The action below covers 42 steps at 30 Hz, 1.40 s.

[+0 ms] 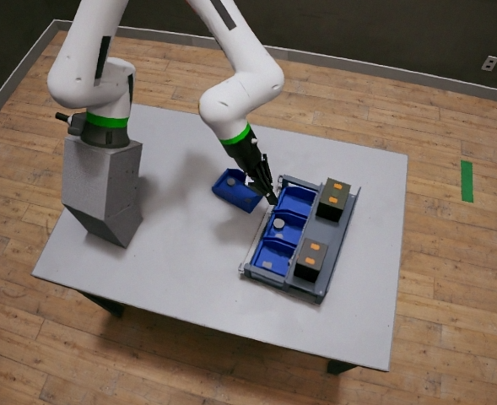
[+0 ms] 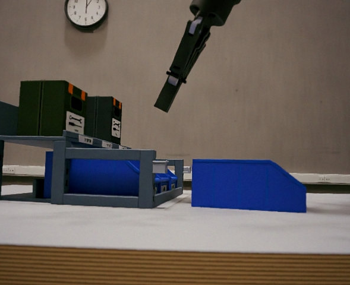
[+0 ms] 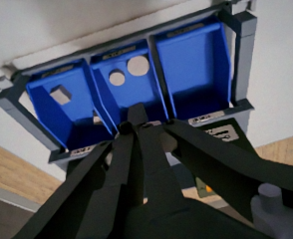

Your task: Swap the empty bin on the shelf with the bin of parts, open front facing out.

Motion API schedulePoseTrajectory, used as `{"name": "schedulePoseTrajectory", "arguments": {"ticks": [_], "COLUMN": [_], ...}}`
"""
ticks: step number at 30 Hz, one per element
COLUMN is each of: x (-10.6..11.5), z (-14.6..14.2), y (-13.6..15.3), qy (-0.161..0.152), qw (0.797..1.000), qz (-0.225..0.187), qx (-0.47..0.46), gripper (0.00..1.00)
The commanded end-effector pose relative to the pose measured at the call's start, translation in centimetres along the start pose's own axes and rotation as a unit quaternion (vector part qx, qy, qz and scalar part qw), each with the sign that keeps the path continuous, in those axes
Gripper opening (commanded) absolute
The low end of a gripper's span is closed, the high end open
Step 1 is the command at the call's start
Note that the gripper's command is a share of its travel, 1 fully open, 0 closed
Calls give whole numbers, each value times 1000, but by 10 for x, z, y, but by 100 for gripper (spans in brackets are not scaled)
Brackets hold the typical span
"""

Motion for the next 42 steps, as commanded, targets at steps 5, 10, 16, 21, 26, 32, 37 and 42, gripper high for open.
{"name": "schedulePoseTrajectory", "arguments": {"ticks": [5,10,16,21,26,32,37,42], "x": [0,0,0,0,0,0,0,-1], "z": [0,0,0,0,-1,-1,-1,-2], "y": [1,1,1,2,3,5,7,8], "qy": [0,0,1,7,13,31,46,54], "qw": [1000,1000,1000,1000,999,995,988,983], "qz": [-1,-1,3,21,43,100,149,174], "qx": [0,0,0,0,0,0,0,0], "gripper": [10,10,10,10,10,10,10,10]}}
Point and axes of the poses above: the point where the finger pads meet when closed, its own x axis back along the fingers, its own z axis across the jaws, y = z × x, the point moved 2 cm from there along x, back along the fingers, and after that the axes turned 8 degrees about x, right-handed, at the moved point
